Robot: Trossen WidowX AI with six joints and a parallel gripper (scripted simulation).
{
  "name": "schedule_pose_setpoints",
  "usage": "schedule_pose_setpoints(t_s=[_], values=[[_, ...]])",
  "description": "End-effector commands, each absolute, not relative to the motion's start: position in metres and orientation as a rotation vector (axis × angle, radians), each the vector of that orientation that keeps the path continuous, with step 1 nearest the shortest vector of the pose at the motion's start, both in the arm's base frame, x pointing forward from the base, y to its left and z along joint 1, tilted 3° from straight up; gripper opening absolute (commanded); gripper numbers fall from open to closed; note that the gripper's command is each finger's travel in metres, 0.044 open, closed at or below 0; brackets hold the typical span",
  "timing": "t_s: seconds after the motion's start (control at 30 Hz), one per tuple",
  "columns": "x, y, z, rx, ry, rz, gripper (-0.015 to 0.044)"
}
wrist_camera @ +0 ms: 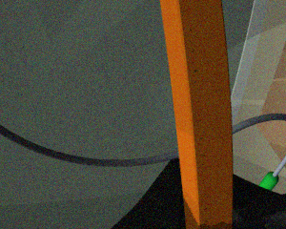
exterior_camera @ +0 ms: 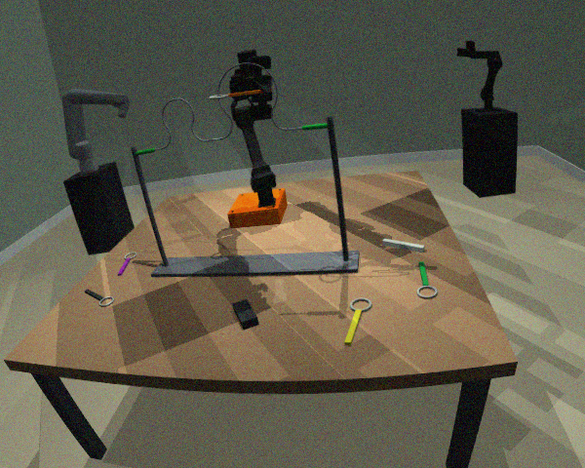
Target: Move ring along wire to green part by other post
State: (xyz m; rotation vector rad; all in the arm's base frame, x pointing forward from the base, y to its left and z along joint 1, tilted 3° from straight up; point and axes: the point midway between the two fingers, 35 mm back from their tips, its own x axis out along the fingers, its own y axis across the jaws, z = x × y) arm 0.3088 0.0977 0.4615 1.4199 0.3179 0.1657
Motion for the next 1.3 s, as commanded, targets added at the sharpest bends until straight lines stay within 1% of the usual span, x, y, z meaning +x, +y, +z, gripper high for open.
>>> schedule_pose_setpoints(t_s=[0.0,1.27], values=[[0.309,0.097,0.463,1.370,0.316,0.150,-0.0150],[0.308,0.091,0.449,0.939,0.375,-0.011,-0.0150]])
